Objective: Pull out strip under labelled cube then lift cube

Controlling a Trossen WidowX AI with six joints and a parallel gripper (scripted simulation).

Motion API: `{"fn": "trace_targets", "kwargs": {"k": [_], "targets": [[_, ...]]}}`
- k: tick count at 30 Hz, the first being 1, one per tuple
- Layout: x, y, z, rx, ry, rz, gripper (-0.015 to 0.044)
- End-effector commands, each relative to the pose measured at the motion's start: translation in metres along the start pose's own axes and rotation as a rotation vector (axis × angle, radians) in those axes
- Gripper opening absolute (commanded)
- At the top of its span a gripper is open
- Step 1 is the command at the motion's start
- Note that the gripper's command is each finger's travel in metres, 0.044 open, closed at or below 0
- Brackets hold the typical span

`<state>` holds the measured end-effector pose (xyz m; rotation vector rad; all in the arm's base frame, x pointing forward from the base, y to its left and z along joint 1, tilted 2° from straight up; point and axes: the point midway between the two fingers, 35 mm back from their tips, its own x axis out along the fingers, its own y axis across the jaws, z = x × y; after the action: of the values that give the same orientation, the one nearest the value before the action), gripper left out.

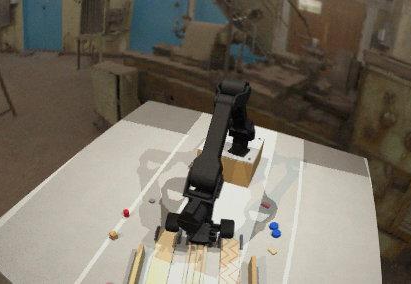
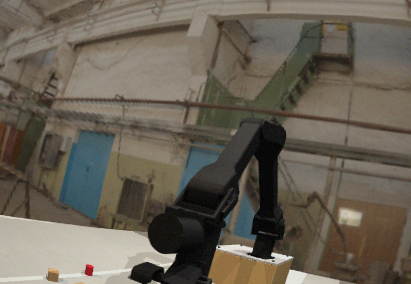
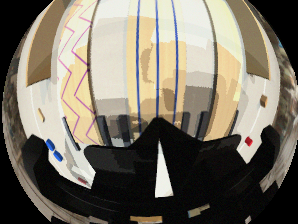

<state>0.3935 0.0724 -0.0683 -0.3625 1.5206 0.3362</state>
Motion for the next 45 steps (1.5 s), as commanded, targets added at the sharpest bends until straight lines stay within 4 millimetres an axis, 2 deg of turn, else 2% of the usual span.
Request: {"fn": "trace_targets", "kwargs": {"k": [1,45], "targets": [[0.002,0.0,-0.01,0.0,0.011,0.005,0.0],[0.005,-0.001,-0.078,0.0,0.017,0.005,0.0]]}}
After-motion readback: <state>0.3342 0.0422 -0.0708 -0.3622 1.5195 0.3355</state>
